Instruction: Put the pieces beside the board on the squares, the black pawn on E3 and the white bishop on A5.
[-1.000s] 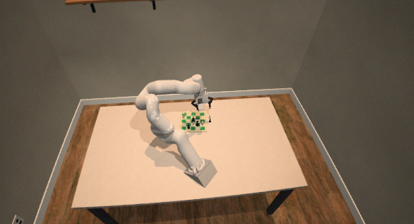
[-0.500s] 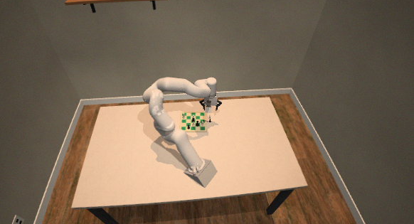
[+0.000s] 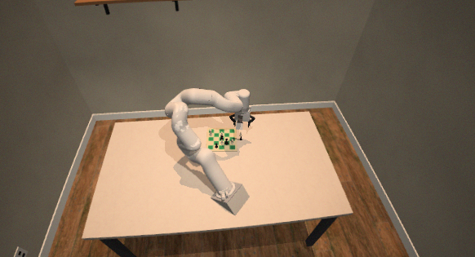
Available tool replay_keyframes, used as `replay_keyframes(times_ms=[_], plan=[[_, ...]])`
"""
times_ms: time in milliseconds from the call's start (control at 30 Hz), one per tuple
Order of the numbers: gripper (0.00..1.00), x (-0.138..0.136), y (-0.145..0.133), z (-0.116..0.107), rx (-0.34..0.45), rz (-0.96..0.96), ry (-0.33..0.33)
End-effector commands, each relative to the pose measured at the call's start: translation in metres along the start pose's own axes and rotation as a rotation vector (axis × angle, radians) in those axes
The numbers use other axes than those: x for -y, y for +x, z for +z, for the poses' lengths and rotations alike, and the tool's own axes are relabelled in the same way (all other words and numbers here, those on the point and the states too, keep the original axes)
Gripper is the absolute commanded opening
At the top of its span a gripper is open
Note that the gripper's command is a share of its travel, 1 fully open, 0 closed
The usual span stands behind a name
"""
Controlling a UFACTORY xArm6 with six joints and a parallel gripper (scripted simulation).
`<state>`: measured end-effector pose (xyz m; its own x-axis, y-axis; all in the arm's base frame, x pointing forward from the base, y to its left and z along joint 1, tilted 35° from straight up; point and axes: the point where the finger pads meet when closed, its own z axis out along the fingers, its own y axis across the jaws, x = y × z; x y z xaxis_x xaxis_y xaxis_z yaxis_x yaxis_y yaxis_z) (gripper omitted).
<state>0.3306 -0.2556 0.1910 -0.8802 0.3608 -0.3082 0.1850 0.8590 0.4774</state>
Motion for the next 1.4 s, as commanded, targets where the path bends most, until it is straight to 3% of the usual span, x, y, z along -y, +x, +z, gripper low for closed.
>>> replay_keyframes(times_ms=[0,400,1367], plan=[[1.00,0.000,-0.001,-0.001,0.003,0.005,0.002],[1.00,0.000,-0.001,0.002,0.003,0.188,0.001],[1.00,0.000,-0.002,0.030,0.013,1.351,-0.034]])
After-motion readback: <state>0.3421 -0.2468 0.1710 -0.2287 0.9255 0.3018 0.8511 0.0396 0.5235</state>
